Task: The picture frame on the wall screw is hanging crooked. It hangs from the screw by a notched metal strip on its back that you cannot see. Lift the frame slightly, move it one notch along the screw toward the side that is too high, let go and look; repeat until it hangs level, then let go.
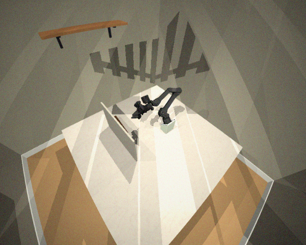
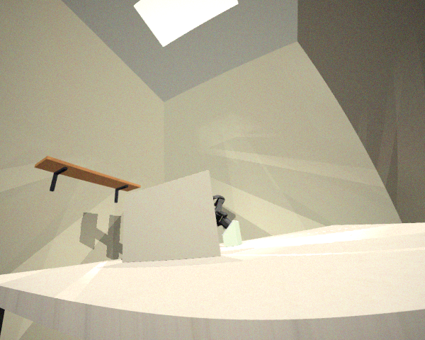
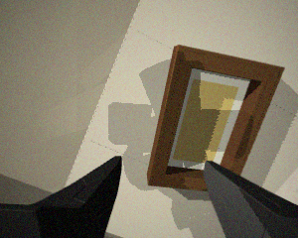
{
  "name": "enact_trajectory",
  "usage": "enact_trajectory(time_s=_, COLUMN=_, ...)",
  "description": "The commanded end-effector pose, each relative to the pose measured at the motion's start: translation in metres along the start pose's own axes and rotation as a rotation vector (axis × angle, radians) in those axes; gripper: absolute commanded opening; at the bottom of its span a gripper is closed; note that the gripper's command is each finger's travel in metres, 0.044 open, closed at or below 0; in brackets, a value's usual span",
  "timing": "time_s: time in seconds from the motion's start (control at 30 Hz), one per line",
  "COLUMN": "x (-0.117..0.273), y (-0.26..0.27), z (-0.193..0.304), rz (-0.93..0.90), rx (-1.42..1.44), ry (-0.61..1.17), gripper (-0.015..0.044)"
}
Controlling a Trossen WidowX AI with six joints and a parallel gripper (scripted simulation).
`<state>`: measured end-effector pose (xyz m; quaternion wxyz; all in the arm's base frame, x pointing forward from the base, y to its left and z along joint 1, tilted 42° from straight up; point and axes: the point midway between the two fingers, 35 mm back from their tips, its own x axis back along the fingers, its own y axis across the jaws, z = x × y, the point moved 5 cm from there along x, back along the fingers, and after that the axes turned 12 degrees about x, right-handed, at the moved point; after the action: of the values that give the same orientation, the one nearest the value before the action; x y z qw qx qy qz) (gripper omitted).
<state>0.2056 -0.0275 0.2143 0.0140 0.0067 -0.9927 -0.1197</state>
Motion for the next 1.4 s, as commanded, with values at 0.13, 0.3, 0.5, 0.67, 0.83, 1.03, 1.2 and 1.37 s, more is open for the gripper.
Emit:
enact_trajectory(time_s=0.13, x=0.051, y=0.019, z=-0.004, rz=-0.003, rx=0.024, ry=0.05, gripper=0.026)
enact_trajectory(time_s=0.3, x=0.069, y=0.024, z=0.0, rz=-0.004, rx=0.03, ry=0.066, gripper=0.026)
enact_trajectory(time_s=0.5, x=0.065, y=0.023, z=-0.001, rz=-0.013, rx=0.027, ry=0.059, gripper=0.026)
enact_trajectory(time_s=0.67, x=0.069, y=0.022, z=0.0, rz=-0.023, rx=0.035, ry=0.064, gripper=0.026)
enact_trajectory(time_s=0.83, x=0.069, y=0.022, z=0.0, rz=-0.023, rx=0.035, ry=0.064, gripper=0.026)
enact_trajectory(time_s=1.03, x=0.069, y=0.022, z=0.0, rz=-0.023, rx=0.035, ry=0.064, gripper=0.026)
enact_trajectory(time_s=1.2, x=0.069, y=0.022, z=0.0, rz=-0.023, rx=0.035, ry=0.064, gripper=0.026)
enact_trajectory(time_s=1.37, x=0.069, y=0.022, z=0.0, rz=-0.023, rx=0.035, ry=0.064, gripper=0.026)
